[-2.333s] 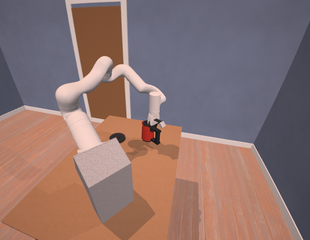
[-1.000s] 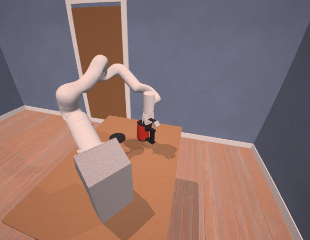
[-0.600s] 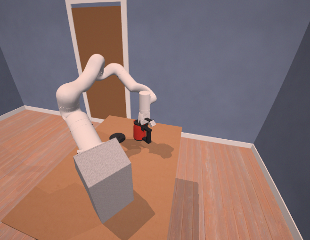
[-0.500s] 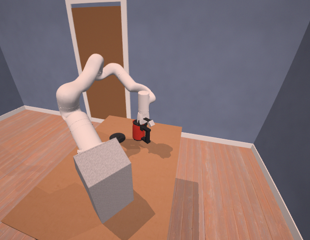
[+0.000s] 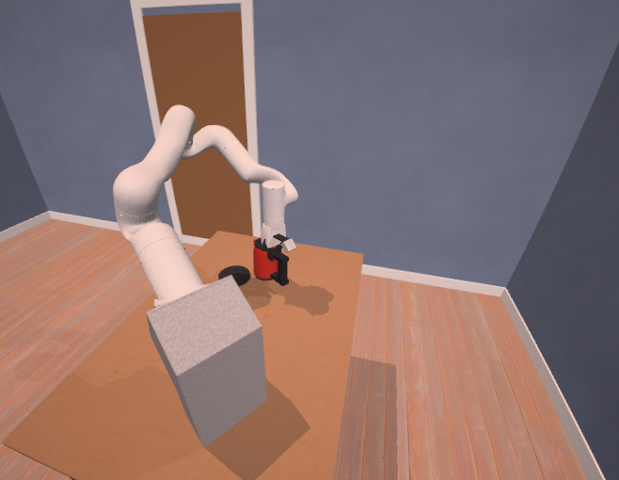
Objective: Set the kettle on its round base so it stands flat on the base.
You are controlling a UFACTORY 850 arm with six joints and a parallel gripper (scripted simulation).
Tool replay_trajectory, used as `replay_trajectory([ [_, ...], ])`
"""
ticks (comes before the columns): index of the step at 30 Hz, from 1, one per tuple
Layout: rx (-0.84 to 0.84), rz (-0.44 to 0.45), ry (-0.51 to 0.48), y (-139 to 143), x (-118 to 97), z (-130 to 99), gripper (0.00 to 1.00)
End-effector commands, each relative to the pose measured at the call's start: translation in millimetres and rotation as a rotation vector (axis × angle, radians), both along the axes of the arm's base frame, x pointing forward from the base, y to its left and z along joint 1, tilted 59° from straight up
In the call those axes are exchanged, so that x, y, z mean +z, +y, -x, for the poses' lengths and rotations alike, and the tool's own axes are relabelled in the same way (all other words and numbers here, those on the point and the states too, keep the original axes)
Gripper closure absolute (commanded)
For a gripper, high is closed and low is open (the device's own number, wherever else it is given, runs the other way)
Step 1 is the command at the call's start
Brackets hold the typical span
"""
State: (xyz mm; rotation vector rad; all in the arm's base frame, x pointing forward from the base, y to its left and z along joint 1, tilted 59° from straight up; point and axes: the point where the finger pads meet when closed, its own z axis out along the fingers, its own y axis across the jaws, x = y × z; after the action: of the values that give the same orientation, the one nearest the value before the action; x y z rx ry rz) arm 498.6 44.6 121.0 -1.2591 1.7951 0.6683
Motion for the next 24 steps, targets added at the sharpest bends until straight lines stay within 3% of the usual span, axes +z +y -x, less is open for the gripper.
replay_trajectory([
  [1, -0.001, 0.001, -0.001, 7.9, 9.7, 5.8, 1.0],
  [24, -0.001, 0.001, -0.001, 53.9, 58.9, 39.5, 1.0],
])
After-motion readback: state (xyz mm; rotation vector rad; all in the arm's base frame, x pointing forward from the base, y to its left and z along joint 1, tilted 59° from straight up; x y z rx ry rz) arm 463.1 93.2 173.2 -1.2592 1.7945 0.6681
